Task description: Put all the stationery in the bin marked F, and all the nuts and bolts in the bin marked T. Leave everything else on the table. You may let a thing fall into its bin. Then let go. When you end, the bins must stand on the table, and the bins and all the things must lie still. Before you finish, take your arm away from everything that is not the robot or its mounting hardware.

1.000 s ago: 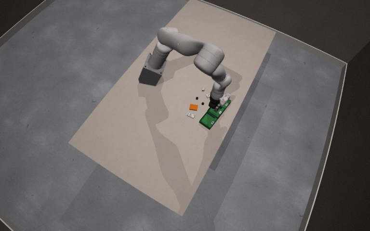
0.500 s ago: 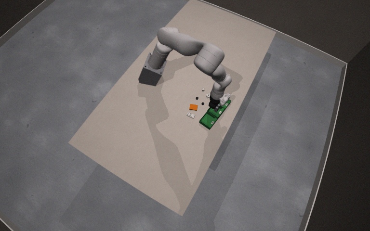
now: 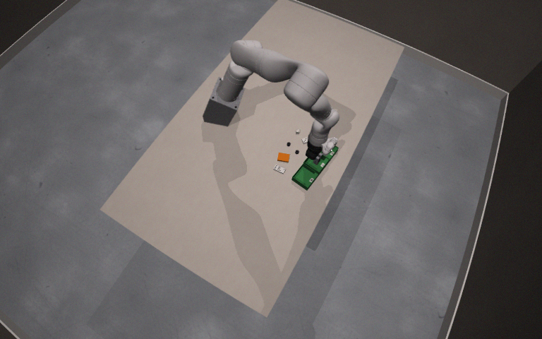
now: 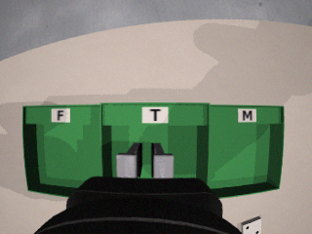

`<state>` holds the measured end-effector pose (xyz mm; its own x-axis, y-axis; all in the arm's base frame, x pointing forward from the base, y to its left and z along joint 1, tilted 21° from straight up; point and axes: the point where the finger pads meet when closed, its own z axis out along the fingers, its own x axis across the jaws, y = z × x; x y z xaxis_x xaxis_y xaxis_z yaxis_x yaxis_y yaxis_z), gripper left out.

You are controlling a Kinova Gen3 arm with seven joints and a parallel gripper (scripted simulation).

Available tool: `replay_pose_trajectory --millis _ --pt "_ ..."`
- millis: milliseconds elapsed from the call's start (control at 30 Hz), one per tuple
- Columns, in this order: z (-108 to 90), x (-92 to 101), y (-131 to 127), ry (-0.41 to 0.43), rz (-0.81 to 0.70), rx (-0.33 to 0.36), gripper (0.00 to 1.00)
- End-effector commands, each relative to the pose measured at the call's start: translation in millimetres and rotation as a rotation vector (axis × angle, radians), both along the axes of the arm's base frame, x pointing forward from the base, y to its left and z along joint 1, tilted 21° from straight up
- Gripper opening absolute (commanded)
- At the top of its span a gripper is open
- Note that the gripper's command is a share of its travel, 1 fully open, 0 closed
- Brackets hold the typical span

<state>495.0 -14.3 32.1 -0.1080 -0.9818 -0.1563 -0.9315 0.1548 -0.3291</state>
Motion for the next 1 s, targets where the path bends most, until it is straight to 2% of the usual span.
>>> replay_pose_trajectory --millis 0,200,967 --pt "0.6 0.3 0 -0.001 0.0 -0.001 0.31" --pt "0.6 0.3 0 -0.001 0.0 -0.001 0.31" --pt "26.6 -9.5 -3 -0.001 0.0 -0.001 0.31"
